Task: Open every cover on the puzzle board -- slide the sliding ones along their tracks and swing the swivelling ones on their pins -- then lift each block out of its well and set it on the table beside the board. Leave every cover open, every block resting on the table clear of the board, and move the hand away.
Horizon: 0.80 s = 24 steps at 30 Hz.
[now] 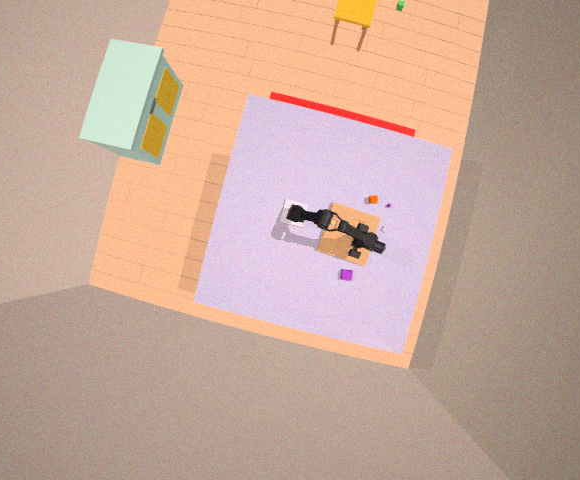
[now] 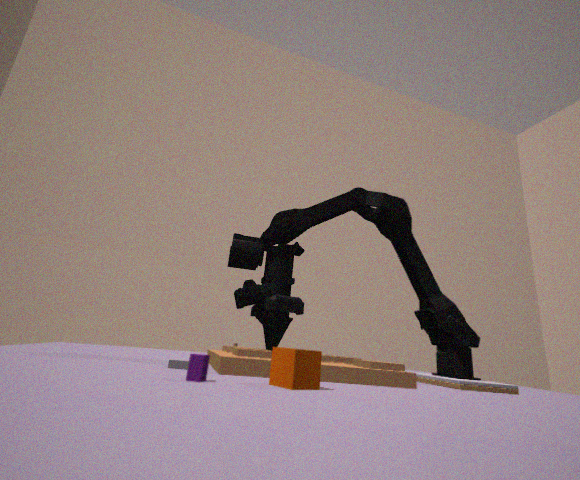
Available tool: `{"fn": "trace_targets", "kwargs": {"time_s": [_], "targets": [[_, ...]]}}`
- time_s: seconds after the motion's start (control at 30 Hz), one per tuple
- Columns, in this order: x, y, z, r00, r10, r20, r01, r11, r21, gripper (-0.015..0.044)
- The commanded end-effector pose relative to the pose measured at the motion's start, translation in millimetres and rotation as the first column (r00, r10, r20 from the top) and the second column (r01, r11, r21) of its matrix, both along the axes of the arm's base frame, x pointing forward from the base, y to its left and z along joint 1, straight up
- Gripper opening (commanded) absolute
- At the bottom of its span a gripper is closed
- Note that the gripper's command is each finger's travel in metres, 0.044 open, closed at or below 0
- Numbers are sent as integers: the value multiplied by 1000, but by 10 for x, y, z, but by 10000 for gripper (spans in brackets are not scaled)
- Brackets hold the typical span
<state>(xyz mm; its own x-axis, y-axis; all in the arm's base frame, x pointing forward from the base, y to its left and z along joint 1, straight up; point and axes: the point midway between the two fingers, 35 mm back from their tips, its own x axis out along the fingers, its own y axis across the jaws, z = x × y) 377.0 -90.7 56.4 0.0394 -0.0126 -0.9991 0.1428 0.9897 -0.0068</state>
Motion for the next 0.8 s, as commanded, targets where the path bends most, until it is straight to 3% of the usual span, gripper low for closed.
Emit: {"fn": "trace_targets", "kwargs": {"time_s": [0.0, 0.77], "targets": [[57, 50, 0, 1000, -2, 0, 2, 1000, 4, 0], [262, 147, 31, 1000, -2, 2, 2, 1000, 5, 0]]}}
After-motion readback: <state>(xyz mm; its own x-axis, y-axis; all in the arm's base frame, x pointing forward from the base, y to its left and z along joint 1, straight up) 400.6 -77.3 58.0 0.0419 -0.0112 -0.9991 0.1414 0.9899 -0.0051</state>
